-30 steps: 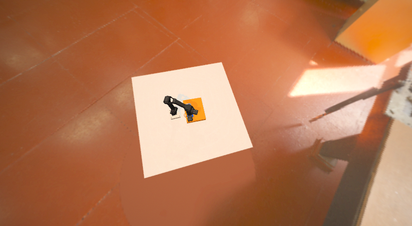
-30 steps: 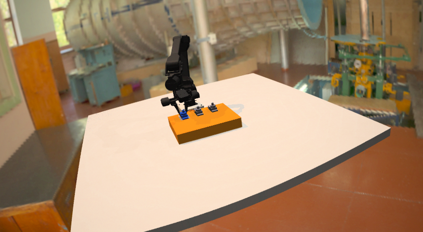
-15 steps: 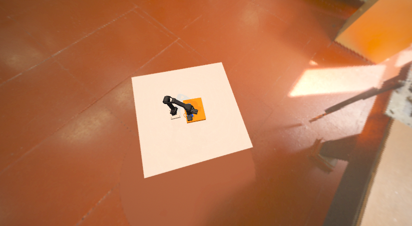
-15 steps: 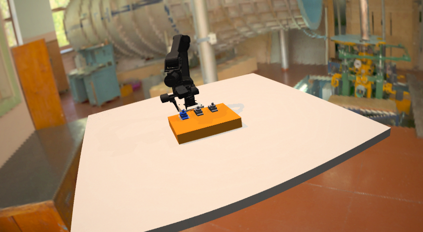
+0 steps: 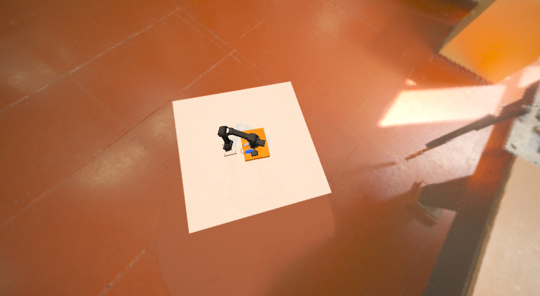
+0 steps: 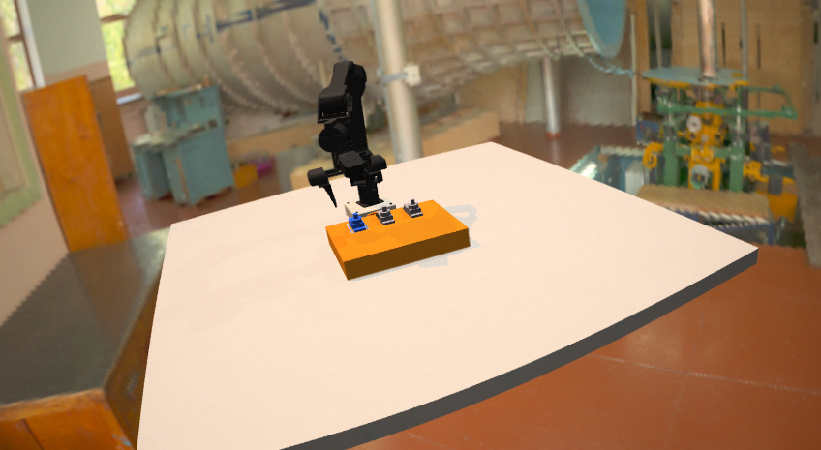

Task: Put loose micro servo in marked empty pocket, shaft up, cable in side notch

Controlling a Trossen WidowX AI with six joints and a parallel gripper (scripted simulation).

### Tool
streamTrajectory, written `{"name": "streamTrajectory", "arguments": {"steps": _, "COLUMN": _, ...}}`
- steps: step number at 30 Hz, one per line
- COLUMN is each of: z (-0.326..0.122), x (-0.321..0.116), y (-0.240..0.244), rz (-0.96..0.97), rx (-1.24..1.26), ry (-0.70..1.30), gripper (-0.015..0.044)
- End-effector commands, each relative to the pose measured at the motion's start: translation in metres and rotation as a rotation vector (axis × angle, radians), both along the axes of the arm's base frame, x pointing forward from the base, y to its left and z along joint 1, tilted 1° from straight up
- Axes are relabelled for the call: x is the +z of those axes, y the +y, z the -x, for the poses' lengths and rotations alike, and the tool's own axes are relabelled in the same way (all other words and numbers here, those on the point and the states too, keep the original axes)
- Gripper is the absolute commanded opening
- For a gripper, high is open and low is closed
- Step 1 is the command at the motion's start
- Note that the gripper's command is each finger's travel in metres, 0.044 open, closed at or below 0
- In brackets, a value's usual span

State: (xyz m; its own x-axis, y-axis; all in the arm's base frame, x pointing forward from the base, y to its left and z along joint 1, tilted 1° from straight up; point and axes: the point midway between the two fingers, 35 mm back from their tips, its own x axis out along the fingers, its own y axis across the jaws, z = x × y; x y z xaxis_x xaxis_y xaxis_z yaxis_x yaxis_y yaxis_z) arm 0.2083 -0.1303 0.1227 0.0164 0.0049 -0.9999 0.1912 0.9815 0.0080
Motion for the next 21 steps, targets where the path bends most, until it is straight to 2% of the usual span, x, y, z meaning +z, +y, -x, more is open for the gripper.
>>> {"name": "streamTrajectory", "arguments": {"steps": 1, "z": -0.031, "x": 0.019, "y": -0.005, "rz": -0.002, "rx": 0.000, "ry": -0.001, "gripper": 0.0440}}
{"name": "streamTrajectory", "arguments": {"steps": 6, "z": -0.061, "x": 0.035, "y": -0.007, "rz": -0.003, "rx": 0.000, "ry": -0.003, "gripper": 0.0440}}
{"name": "streamTrajectory", "arguments": {"steps": 10, "z": -0.060, "x": 0.041, "y": -0.007, "rz": -0.002, "rx": 0.001, "ry": -0.004, "gripper": 0.0440}}
{"name": "streamTrajectory", "arguments": {"steps": 16, "z": -0.051, "x": 0.080, "y": -0.005, "rz": 0.004, "rx": 0.005, "ry": -0.009, "gripper": 0.0440}}
{"name": "streamTrajectory", "arguments": {"steps": 21, "z": -0.050, "x": 0.081, "y": -0.005, "rz": 0.004, "rx": 0.005, "ry": -0.009, "gripper": 0.0440}}
